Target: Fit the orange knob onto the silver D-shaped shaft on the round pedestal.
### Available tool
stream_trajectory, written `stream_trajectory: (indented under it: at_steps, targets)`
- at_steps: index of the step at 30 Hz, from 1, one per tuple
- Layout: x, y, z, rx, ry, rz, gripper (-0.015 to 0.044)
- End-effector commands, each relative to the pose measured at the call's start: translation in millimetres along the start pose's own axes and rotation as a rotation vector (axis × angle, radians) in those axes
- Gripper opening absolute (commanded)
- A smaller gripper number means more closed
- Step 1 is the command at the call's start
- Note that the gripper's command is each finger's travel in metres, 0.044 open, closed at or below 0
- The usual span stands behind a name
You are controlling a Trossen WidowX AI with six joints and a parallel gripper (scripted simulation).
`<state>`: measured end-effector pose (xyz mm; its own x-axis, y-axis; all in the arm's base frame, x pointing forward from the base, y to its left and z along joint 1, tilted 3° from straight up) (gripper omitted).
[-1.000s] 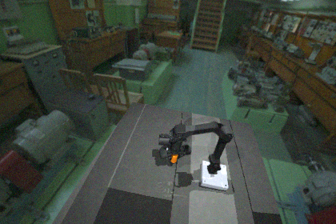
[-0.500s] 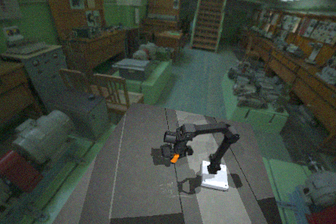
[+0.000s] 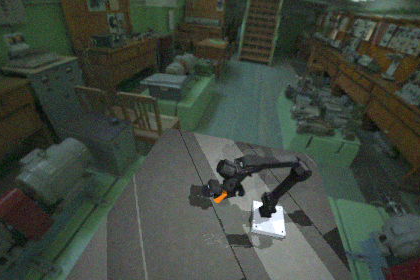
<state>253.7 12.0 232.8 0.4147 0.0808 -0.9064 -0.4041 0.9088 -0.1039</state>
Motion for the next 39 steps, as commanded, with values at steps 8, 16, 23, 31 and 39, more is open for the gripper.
stream_trajectory:
  at_steps: [8, 16, 23, 31, 39]
  targets:
    - [-20.2, 13.8, -3.8, 0.003, -0.232, -0.042, 0.0000]
    - [-32.5, 23.5, -6.4, 0.003, -0.400, -0.074, 0.0000]
    - [-39.2, 29.0, -8.4, 0.004, -0.494, -0.089, 0.0000]
    - [-37.7, 29.5, -10.9, 0.004, -0.525, -0.095, 0.0000]
    - [-33.3, 30.9, -17.7, 0.004, -0.611, -0.112, 0.0000]
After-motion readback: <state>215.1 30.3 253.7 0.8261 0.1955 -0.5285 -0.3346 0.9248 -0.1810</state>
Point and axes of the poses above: the point midway between the two fingers, 35 mm back from their tips, its own x axis out along the fingers, its own z axis across the jaws, y = z × x, the point moved 6 cm from there along -x, back along the fingers, and after that the axes turned 11 degrees about -x, right-handed, at the moved point
